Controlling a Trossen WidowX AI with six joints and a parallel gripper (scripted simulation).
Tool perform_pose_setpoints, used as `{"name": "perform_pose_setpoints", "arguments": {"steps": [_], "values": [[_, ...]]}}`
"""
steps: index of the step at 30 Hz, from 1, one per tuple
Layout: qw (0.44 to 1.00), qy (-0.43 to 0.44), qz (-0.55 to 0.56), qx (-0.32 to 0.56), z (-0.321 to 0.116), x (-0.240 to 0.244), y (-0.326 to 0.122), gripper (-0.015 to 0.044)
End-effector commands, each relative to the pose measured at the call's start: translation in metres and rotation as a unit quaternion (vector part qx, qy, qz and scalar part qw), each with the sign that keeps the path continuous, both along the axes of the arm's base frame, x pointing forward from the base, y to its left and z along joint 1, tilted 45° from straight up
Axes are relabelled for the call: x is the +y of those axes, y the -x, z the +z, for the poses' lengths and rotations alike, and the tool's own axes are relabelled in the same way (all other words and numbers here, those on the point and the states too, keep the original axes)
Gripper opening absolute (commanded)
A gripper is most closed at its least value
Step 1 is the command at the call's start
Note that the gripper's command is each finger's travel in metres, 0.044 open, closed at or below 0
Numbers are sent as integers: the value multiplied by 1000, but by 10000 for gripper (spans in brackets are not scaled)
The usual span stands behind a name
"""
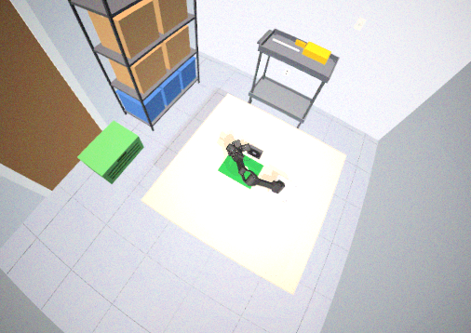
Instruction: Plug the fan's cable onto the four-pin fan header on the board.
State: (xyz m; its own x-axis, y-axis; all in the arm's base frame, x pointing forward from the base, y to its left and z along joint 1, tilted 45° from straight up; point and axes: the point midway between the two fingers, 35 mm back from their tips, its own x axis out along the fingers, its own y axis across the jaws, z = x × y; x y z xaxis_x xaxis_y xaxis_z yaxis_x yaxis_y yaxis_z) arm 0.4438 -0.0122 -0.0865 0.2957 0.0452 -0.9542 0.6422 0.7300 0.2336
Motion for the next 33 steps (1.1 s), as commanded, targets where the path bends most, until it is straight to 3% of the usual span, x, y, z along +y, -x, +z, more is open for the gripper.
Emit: {"name": "perform_pose_setpoints", "arguments": {"steps": [1,33], "values": [[1000,11,-10,-14,2,1,0,0],[985,74,-82,-131,19,8,9,0]]}}
